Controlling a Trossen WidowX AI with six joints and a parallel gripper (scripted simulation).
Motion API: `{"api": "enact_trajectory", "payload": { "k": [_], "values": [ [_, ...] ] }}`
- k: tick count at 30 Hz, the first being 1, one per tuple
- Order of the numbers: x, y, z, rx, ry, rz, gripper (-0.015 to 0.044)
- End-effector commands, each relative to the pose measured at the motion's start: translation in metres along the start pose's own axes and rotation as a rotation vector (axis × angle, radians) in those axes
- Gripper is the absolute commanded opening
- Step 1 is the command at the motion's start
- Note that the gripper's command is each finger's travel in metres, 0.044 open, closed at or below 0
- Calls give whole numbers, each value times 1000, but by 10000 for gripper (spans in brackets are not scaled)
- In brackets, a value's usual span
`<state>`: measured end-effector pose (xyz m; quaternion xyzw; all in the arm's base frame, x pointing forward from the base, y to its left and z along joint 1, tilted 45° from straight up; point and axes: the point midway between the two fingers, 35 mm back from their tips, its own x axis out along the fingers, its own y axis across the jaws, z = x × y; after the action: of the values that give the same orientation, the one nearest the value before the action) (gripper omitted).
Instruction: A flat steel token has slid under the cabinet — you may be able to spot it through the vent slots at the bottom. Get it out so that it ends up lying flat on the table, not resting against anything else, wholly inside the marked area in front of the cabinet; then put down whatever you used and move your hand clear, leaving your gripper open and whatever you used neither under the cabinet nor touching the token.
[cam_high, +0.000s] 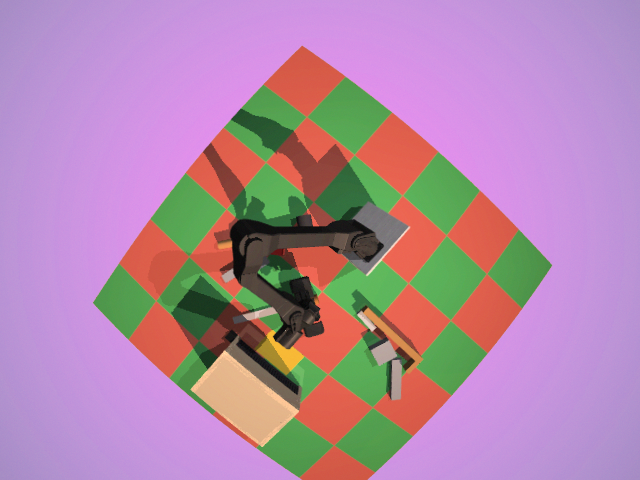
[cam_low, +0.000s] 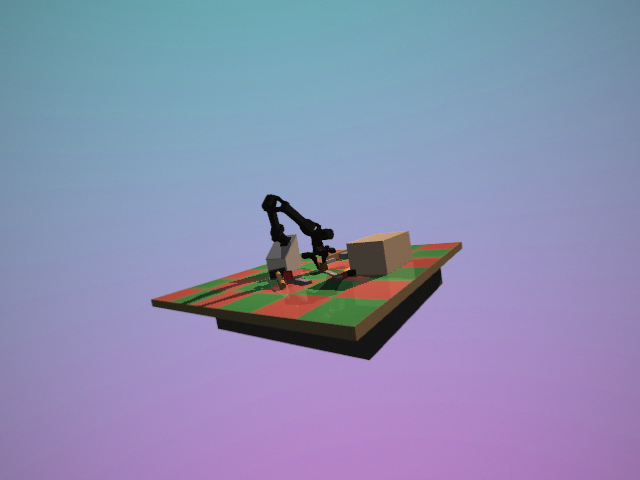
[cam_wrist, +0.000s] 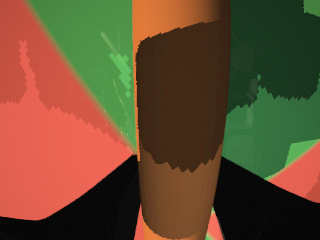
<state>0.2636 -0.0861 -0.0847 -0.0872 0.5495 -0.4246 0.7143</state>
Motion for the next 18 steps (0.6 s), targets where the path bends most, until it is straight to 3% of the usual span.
{"api": "enact_trajectory", "payload": {
  "k": [1,18],
  "values": [
    [-2,-5,4,1,-7,2,0],
    [-2,-22,14,1,-7,1,0]
  ]
}}
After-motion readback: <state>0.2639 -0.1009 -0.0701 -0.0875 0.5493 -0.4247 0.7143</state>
